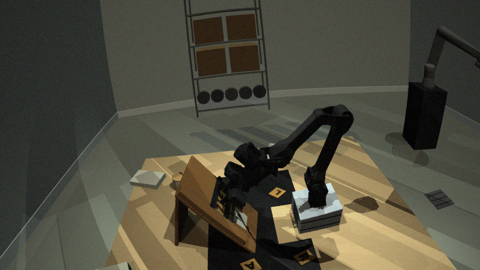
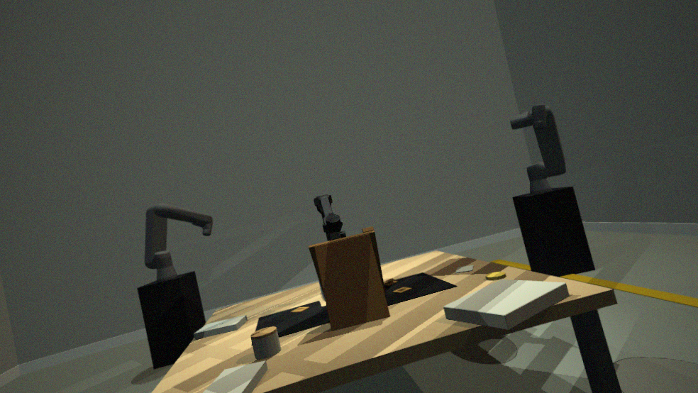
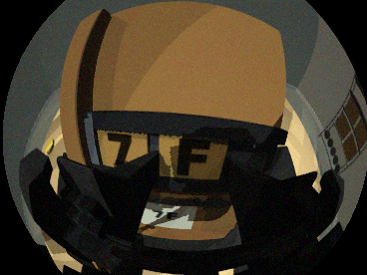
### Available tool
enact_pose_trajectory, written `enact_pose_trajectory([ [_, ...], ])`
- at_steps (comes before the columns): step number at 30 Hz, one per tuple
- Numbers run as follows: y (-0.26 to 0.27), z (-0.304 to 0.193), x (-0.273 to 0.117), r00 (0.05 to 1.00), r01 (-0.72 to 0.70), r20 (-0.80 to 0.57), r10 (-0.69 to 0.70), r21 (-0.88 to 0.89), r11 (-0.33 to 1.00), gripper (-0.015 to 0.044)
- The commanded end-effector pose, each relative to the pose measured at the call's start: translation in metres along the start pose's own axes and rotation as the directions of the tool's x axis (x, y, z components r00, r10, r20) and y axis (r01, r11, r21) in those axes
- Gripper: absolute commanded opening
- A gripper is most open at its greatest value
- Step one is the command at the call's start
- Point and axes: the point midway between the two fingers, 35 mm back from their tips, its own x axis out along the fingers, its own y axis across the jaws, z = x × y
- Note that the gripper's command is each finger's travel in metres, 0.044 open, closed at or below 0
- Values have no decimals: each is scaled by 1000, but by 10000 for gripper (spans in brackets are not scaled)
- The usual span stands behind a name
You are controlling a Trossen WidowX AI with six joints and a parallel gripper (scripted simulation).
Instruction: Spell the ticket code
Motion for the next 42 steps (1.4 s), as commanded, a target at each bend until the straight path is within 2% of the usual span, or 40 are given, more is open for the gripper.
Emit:
enact_pose_trajectory([
  [1,0,0,0,1000,-1,0,1,0,1000,158],
  [6,0,0,-4,1000,3,0,-3,3,1000,289],
  [7,0,0,-6,1000,4,0,-4,3,1000,295],
  [42,3,-4,-30,1000,4,-2,-4,4,1000,295],
])
